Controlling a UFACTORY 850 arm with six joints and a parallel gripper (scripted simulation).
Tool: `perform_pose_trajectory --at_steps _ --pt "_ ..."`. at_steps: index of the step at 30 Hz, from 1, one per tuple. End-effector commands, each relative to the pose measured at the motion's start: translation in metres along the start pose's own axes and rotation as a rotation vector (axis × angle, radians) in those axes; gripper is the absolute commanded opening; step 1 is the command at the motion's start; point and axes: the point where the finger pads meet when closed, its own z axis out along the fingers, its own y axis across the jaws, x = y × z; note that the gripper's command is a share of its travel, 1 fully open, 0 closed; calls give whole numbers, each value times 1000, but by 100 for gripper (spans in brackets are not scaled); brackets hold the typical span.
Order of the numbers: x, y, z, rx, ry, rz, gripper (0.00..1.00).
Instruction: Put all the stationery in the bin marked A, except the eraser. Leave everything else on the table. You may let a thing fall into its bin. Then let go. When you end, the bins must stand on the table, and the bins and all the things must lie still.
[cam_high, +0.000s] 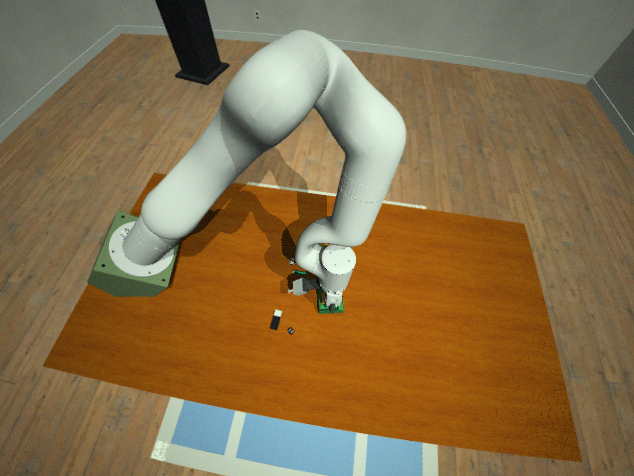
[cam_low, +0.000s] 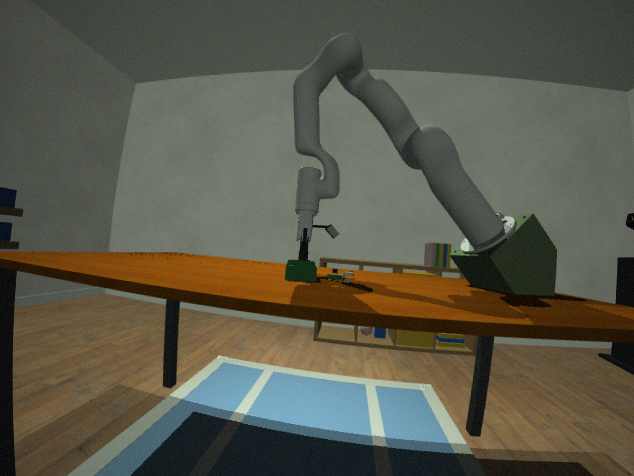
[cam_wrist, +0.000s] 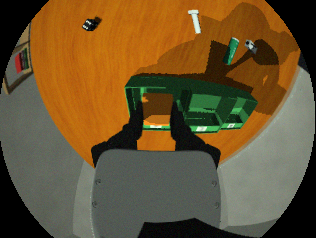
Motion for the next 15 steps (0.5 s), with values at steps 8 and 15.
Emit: perform_pose_trajectory --at_steps 8,15 --pt "-1 0 20 3 -8 -1 0" --pt "0 -1 21 3 -8 -1 0"
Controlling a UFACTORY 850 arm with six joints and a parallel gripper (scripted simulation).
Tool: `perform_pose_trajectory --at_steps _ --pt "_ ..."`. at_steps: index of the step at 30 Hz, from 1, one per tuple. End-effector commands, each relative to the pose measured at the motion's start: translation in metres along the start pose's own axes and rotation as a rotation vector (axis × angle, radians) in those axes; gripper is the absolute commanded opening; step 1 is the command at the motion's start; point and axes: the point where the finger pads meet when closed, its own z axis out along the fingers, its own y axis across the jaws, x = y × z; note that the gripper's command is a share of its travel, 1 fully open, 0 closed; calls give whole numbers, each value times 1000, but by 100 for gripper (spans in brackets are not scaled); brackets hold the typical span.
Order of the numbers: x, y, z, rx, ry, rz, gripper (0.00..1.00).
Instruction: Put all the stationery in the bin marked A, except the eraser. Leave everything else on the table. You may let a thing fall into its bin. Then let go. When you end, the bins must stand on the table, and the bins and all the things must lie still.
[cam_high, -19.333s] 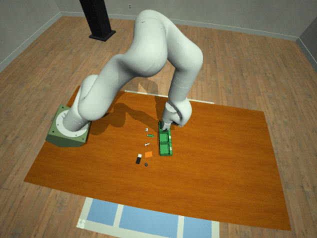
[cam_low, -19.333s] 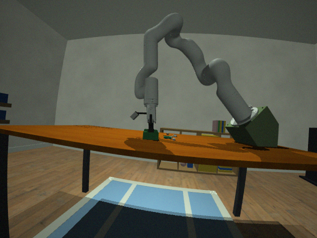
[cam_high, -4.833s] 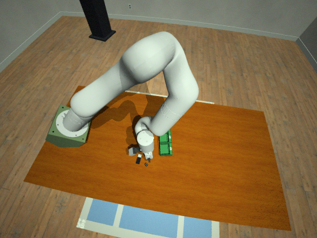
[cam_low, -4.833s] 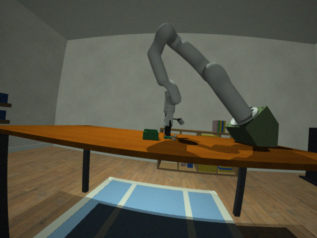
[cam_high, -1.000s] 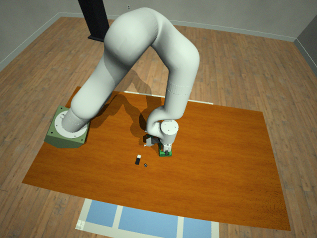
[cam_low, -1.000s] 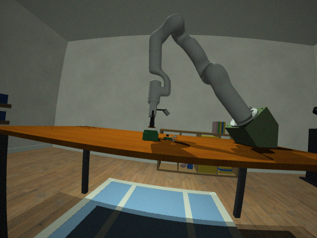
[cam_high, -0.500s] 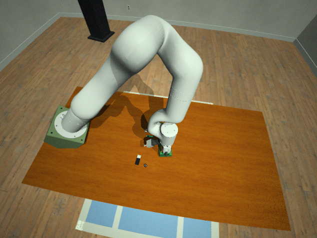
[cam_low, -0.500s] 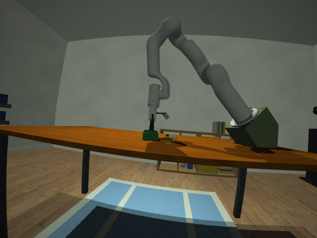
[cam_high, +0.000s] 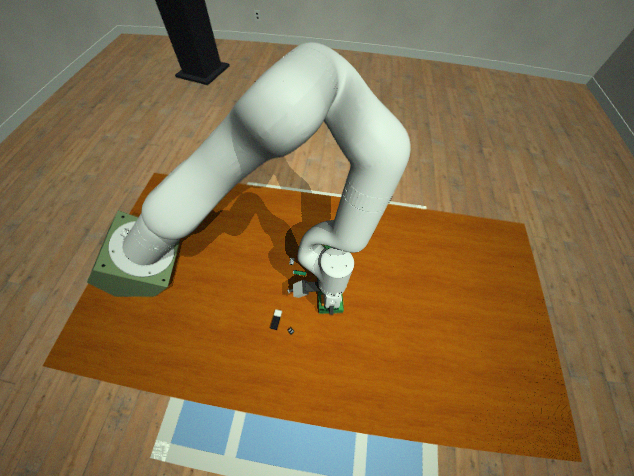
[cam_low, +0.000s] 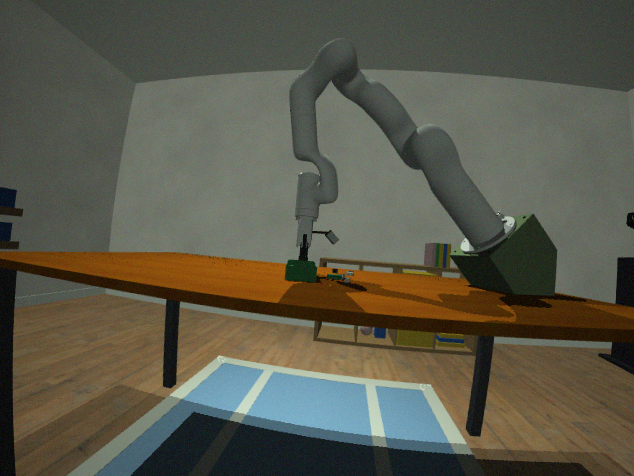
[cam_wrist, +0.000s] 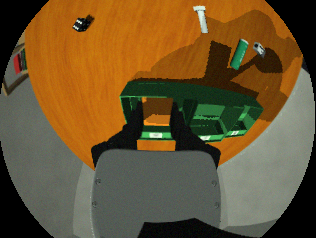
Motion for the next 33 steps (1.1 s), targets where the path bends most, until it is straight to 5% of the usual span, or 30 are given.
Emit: perform_pose_trajectory --at_steps 1,11,12,33 --pt "0 0 1 3 -5 -1 0" --pt "1 0 1 3 -5 -1 0" --pt "1 0 1 3 -5 -1 47" --pt "1 0 -5 3 -5 -1 47"
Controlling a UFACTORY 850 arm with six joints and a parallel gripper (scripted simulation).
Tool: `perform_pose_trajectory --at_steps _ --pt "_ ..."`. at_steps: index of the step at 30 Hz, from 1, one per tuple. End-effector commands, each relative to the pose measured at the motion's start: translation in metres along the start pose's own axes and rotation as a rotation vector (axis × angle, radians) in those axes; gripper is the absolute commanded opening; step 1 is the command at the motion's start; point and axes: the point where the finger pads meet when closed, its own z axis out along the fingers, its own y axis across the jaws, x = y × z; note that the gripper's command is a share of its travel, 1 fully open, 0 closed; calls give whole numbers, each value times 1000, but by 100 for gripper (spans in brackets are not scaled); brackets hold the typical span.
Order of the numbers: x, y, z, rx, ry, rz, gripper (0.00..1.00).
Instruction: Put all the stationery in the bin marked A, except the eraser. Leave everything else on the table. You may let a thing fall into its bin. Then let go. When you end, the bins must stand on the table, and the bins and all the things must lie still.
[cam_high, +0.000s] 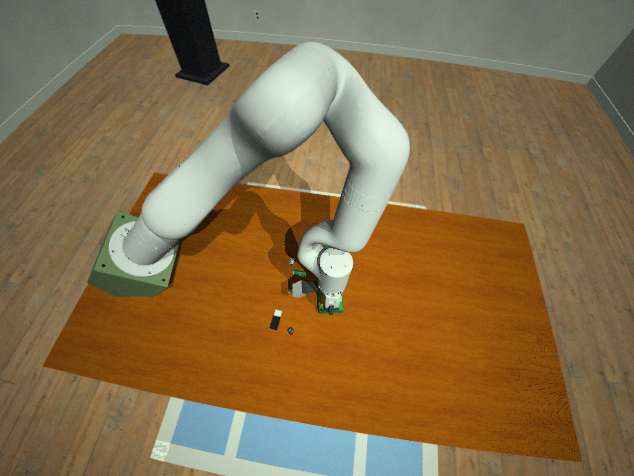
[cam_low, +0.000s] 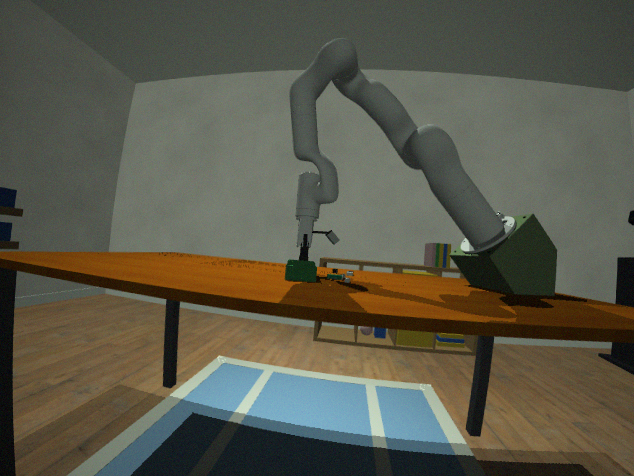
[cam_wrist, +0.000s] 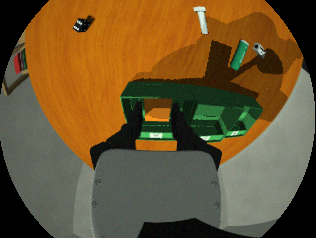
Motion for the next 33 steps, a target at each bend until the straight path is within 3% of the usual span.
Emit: perform_pose_trajectory --at_steps 1,21,28,33 --pt "-1 0 -5 0 -1 0 47" --pt "-1 0 -29 0 -1 0 47" --pt "-1 0 -50 0 -1 0 47" --pt "-1 0 -50 0 -1 0 47"
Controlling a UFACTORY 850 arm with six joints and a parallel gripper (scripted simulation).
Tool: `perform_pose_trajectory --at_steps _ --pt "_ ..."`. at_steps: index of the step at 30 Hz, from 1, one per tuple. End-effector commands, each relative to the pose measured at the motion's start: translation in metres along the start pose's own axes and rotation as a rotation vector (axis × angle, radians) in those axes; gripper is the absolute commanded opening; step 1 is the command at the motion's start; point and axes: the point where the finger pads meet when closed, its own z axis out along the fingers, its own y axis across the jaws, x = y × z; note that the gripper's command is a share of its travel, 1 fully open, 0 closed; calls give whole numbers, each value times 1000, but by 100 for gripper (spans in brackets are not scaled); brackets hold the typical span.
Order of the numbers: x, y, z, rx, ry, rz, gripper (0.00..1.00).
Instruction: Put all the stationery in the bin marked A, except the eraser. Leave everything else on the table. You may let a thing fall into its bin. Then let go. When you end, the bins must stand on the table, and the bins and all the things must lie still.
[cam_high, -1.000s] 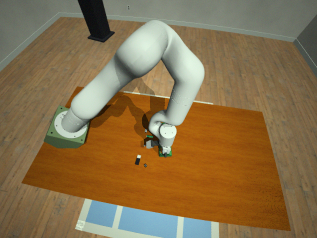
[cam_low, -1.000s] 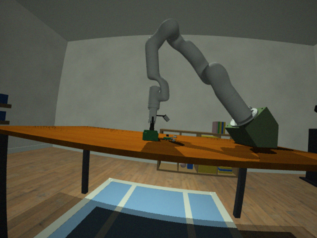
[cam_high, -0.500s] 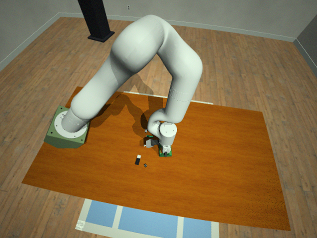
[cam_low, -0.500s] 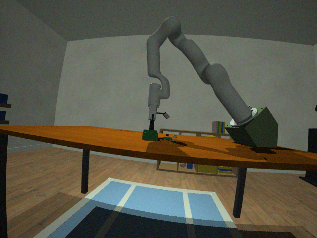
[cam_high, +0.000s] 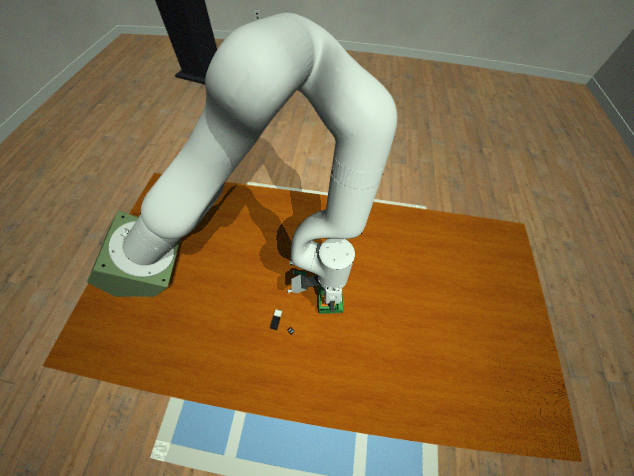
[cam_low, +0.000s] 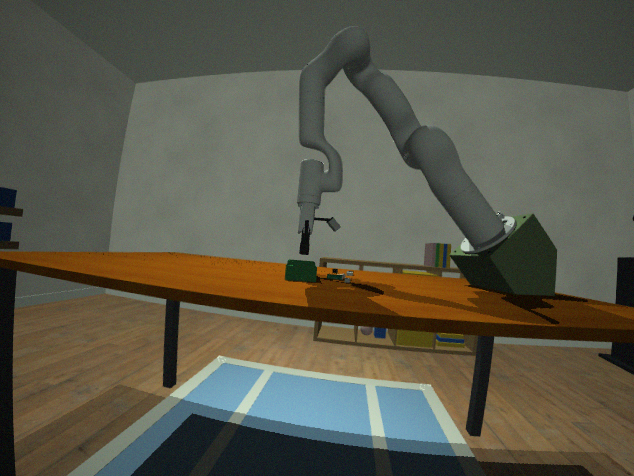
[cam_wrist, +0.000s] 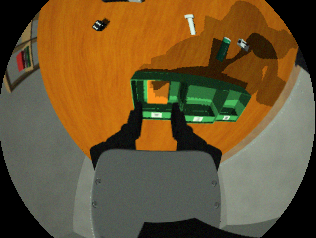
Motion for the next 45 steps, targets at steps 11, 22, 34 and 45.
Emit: perform_pose_trajectory --at_steps 11,22,34,45 --pt "20 26 -4 -5 8 -195 29" --pt "77 98 -7 -26 45 -508 29" --pt "128 162 -10 -64 98 -840 29" --pt "131 166 -10 -69 102 -1139 29"
